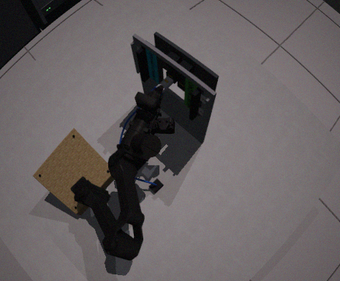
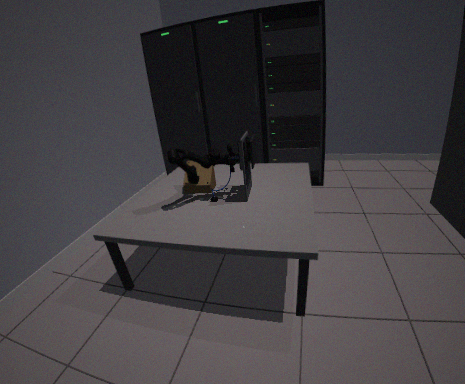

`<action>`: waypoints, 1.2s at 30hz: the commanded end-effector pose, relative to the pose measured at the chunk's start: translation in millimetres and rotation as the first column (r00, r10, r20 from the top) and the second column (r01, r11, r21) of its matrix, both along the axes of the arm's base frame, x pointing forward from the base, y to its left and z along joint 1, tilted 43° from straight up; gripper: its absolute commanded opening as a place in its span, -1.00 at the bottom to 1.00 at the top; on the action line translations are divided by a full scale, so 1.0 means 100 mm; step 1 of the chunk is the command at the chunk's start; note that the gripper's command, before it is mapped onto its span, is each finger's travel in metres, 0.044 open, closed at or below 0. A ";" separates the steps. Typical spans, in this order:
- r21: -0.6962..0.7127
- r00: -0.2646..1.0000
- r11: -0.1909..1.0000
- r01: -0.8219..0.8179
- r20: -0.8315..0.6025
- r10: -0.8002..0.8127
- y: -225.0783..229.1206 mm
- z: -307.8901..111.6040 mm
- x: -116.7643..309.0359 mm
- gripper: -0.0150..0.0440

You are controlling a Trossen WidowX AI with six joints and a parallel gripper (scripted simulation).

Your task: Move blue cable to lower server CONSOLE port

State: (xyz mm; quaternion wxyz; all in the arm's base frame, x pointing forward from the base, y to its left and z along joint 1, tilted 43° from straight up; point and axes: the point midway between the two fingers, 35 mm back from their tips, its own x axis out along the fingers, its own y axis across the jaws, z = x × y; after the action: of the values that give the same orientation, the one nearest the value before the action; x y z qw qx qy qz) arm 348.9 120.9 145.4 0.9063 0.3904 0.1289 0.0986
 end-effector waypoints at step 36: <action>-0.004 1.000 1.000 -0.001 -0.011 0.001 0.01 -0.04 -0.01 -0.49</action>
State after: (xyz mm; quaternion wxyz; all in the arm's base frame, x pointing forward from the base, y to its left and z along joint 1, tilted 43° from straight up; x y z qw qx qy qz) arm 348.9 120.9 143.5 0.9063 0.3900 0.1301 0.0979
